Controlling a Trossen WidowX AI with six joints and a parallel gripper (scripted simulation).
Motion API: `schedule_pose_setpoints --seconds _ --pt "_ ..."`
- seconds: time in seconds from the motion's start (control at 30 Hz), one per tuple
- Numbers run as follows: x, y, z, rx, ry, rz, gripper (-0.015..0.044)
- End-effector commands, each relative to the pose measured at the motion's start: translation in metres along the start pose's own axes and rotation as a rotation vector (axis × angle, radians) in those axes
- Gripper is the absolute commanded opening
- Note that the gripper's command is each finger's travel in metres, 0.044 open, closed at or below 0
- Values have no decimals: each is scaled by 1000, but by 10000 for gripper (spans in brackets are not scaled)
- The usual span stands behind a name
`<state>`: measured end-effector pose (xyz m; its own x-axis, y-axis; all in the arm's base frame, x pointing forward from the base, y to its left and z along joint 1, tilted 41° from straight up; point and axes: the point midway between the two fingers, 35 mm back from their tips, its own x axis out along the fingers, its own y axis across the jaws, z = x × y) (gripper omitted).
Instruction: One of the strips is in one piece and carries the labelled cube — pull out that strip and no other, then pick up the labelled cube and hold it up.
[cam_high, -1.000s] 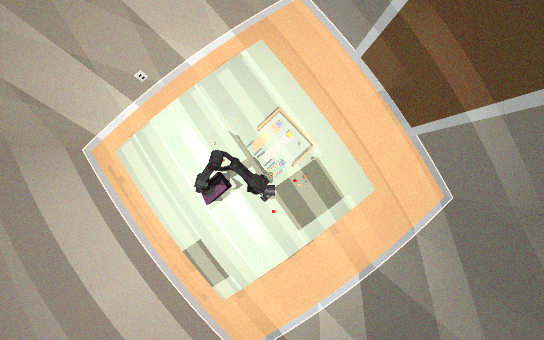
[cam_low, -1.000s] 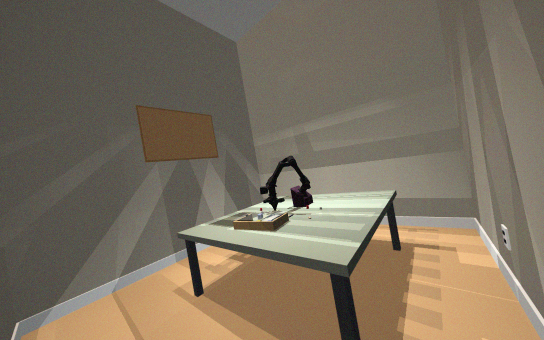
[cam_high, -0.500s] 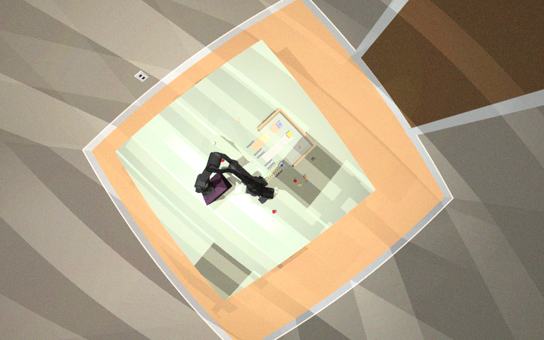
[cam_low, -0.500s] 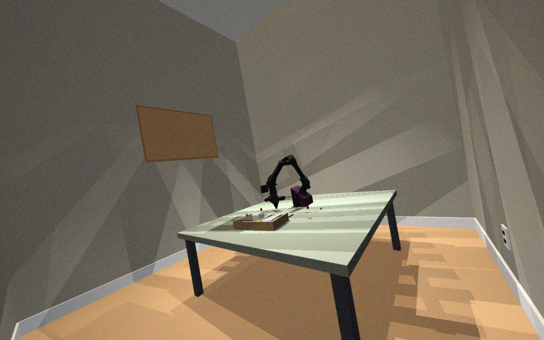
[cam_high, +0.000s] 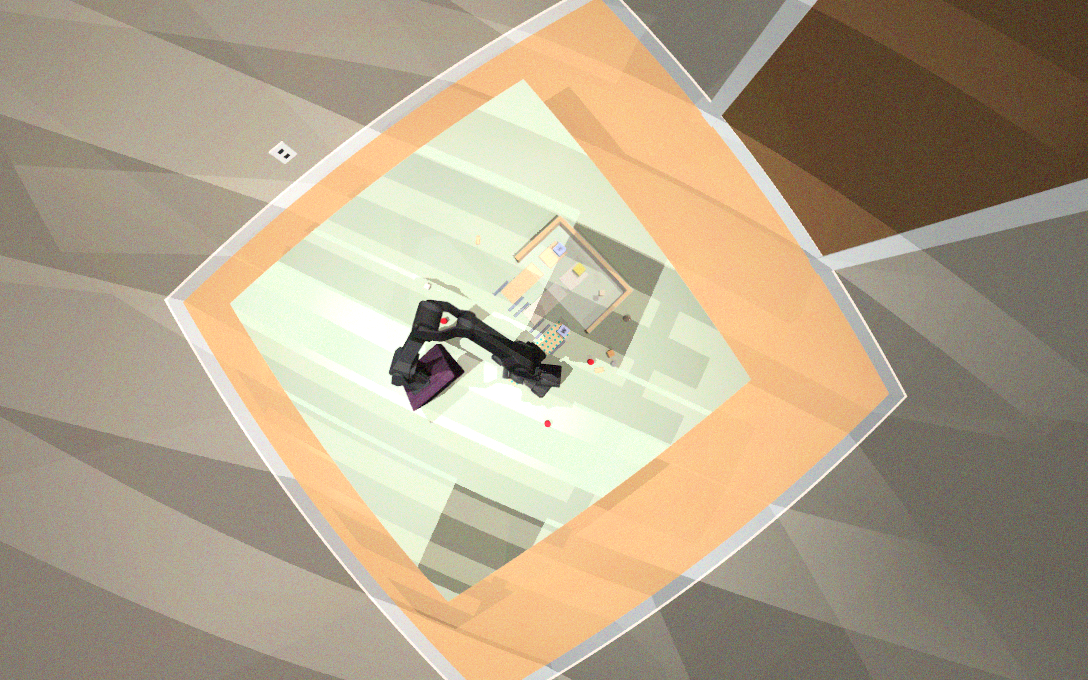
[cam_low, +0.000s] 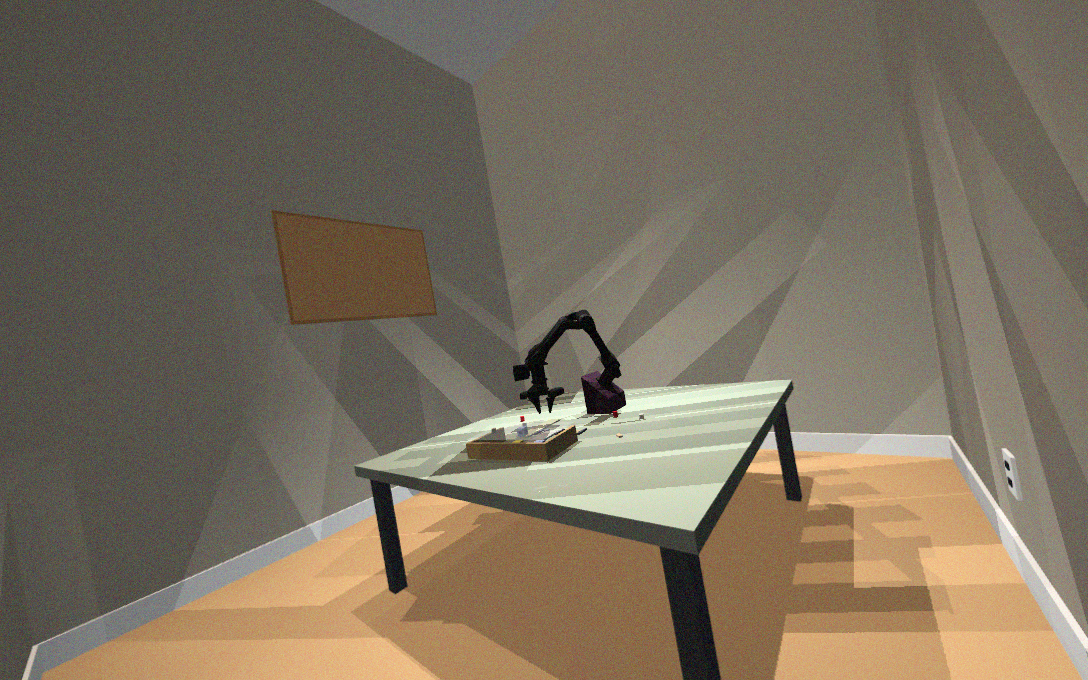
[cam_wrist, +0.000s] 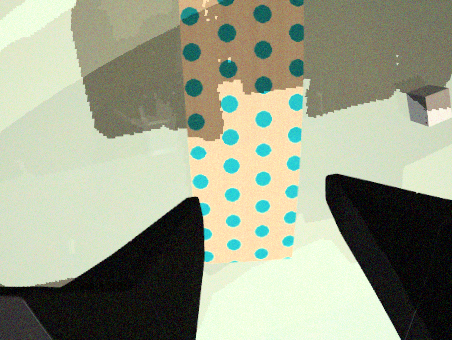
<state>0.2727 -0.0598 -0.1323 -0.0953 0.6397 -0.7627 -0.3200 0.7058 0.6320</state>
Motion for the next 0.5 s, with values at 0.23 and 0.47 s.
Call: schedule_pose_setpoints --seconds 0.23,0.47 --pt "-5 -6 42 -2 -5 2 440" --pt "-7 -10 70 -3 -7 2 440"
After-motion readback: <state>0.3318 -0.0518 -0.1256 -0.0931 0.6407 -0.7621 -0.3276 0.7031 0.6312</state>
